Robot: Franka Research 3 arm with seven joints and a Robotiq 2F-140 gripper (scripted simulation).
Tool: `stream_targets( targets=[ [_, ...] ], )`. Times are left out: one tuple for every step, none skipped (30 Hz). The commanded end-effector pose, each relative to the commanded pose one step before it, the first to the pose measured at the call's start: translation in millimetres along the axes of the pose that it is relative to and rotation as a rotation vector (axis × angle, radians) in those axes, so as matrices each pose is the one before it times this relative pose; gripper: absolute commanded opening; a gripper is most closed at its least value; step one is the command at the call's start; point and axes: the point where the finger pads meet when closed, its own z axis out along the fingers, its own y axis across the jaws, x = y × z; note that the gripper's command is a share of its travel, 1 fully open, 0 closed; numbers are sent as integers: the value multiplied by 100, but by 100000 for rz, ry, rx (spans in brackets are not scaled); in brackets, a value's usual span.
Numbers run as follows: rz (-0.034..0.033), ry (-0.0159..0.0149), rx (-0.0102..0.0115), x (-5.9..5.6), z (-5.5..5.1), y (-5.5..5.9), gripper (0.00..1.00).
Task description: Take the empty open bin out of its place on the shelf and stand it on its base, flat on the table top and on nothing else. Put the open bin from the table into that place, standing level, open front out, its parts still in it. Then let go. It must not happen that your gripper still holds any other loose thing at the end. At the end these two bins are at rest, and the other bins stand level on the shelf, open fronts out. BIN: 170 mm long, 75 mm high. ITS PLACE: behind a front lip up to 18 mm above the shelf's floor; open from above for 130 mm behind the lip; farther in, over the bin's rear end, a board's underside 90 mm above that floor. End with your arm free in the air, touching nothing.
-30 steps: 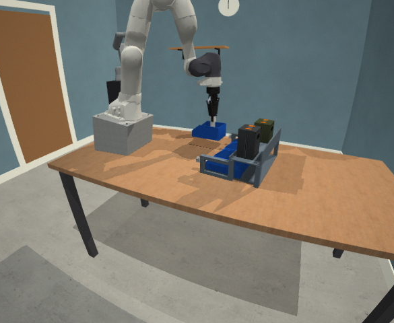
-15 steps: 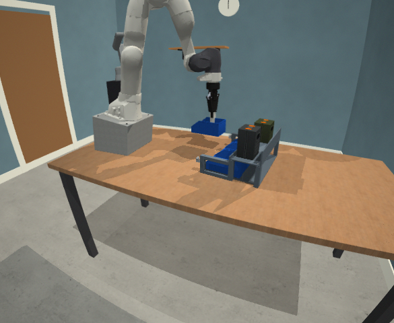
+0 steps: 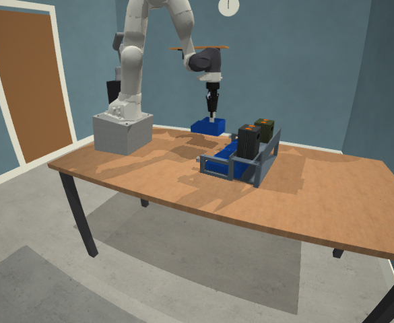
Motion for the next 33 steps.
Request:
stream_targets(
  targets=[
    [-299,100,-115,85,-103,78,0],
    [6,0,0,-1,0,3,0],
    [36,0,0,-5,-2,18,0],
    [85,0,0,-13,-5,43,0],
    [140,0,0,-21,-9,71,0],
    [193,0,0,-28,-12,98,0],
    [235,0,0,-34,-14,121,0],
    [261,0,0,-38,-16,134,0],
    [271,0,0,-39,-17,139,0],
    [0,0,0,0,0,0,0],
    [0,0,0,0,0,0,0],
    [261,0,0,-37,-16,134,0],
    [232,0,0,-33,-14,119,0],
    [190,0,0,-26,-12,98,0],
    [138,0,0,-19,-8,71,0],
    [84,0,0,-11,-5,43,0],
    [36,0,0,-5,-2,18,0],
    [6,0,0,-1,0,3,0],
    [0,0,0,0,0,0,0],
    [0,0,0,0,0,0,0],
    [0,0,0,0,0,0,0],
    [0,0,0,0,0,0,0],
    [0,0,0,0,0,0,0],
    [0,0,0,0,0,0,0],
    [0,0,0,0,0,0,0],
    [0,0,0,0,0,0,0],
    [0,0,0,0,0,0,0],
    [0,0,0,0,0,0,0],
    [0,0,0,0,0,0,0],
    [0,0,0,0,1,0,0],
    [0,0,0,0,5,0,0],
    [0,0,0,0,13,0,0],
    [0,0,0,0,25,1,0]
  ],
)
